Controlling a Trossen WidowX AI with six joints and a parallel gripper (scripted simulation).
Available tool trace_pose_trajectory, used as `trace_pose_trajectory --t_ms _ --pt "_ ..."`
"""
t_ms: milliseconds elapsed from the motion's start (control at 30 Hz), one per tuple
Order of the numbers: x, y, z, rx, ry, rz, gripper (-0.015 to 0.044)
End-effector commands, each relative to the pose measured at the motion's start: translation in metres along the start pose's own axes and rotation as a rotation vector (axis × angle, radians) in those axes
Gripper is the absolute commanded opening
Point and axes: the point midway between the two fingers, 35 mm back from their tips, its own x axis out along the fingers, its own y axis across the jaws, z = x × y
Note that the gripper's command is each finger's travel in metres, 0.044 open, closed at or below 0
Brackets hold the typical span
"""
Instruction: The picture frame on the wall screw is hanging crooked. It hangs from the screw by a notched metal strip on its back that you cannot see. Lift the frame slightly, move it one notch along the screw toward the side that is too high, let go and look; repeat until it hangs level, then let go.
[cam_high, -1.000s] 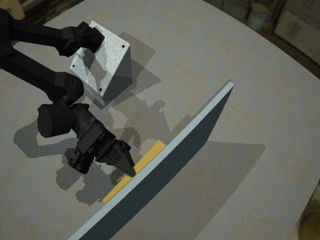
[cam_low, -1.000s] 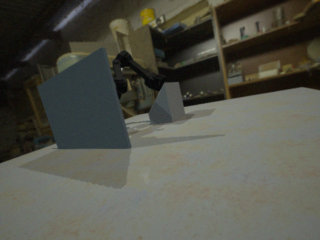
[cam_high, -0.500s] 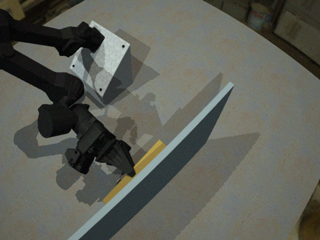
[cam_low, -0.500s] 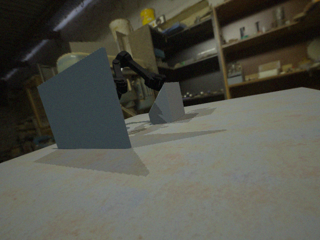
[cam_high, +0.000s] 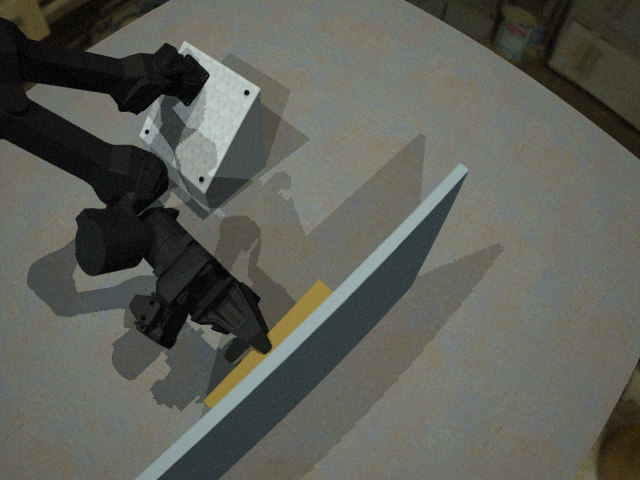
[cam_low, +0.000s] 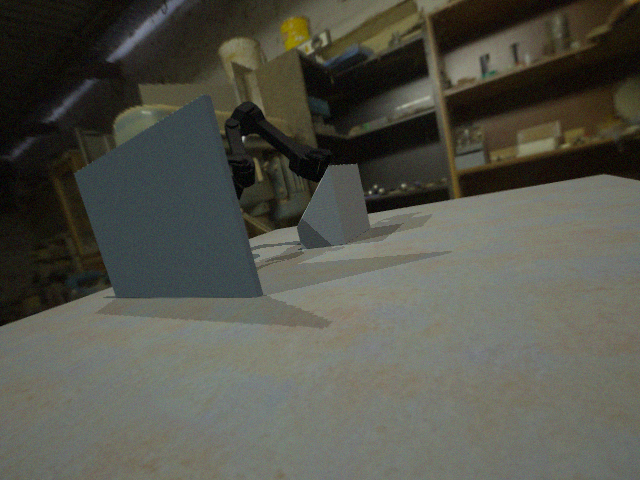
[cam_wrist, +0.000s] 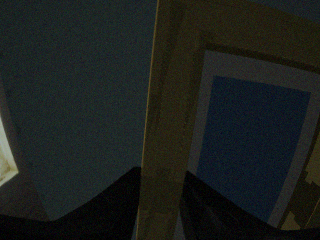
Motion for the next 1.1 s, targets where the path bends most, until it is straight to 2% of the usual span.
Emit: trace_pose_trajectory --t_ms 0,1067 --pt "0.0 0.0002 0.0003 -0.037 -0.002 -0.001 0.0" --pt "-0.0001 0.0027 -0.0004 -0.199 -0.002 -0.001 0.0"
